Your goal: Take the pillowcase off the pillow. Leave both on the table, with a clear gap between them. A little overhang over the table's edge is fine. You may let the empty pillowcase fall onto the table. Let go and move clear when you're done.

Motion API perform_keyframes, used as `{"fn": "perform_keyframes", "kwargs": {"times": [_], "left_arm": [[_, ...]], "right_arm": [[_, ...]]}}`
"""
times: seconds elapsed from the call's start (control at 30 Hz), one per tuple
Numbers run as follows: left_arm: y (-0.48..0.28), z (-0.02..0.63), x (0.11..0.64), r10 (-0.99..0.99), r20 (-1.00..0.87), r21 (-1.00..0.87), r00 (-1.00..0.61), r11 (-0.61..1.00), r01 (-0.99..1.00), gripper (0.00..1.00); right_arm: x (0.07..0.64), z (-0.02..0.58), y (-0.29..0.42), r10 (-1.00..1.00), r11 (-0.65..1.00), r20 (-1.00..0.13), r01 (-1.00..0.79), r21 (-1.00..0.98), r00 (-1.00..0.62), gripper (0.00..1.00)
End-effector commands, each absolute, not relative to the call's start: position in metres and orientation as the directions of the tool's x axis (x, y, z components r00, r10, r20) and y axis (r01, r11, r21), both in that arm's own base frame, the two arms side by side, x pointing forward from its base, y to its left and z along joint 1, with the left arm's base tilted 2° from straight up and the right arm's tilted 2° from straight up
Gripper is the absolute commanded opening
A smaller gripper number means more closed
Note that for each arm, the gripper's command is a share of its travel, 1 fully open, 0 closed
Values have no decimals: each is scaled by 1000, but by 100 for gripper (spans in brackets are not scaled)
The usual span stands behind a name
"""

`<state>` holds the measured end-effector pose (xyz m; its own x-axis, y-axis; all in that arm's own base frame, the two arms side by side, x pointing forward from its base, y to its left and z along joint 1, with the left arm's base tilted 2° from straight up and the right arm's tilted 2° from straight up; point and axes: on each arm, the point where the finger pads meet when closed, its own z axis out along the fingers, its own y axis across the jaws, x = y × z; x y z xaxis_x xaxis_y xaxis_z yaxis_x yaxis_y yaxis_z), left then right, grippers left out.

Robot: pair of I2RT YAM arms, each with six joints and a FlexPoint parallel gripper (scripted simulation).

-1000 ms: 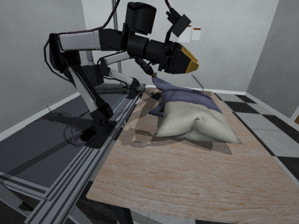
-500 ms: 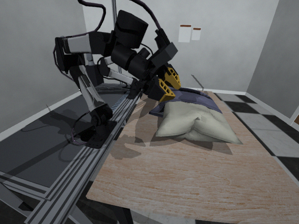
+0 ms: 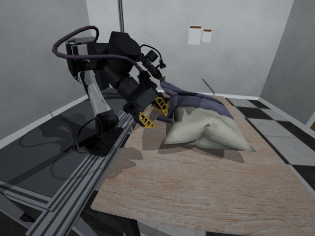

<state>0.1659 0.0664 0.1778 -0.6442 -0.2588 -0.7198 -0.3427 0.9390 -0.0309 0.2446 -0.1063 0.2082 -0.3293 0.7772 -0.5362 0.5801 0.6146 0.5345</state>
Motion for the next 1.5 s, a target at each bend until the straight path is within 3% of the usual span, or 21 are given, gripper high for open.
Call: {"fn": "perform_keyframes", "kwargs": {"times": [0.0, 0.2, 0.27, 0.37, 0.5, 0.73, 1.47], "left_arm": [[66, 182, 167, -246, -723, -24, -646, 943, -332, 0], [66, 182, 167, -246, -723, -24, -646, 943, -332, 0], [66, 182, 167, -246, -723, -24, -646, 943, -332, 0], [66, 182, 167, -246, -723, -24, -646, 943, -332, 0], [66, 182, 167, -246, -723, -24, -646, 943, -332, 0], [66, 182, 167, -246, -723, -24, -646, 943, -332, 0], [66, 182, 167, -246, -723, -24, -646, 943, -332, 0]], "right_arm": [[221, 183, -96, 865, 496, -394, 644, 583, -309, 45], [200, 152, -80, 949, 314, -191, 723, 616, -249, 45], [200, 152, -80, 949, 314, -191, 723, 616, -249, 45], [196, 148, -52, 964, 226, -42, 724, 651, -262, 45], [196, 153, -27, 951, 189, 55, 710, 679, -306, 45], [202, 154, -34, 949, 247, -24, 697, 673, -314, 45], [222, 128, -29, 950, 238, -5, 712, 661, -312, 45]]}}
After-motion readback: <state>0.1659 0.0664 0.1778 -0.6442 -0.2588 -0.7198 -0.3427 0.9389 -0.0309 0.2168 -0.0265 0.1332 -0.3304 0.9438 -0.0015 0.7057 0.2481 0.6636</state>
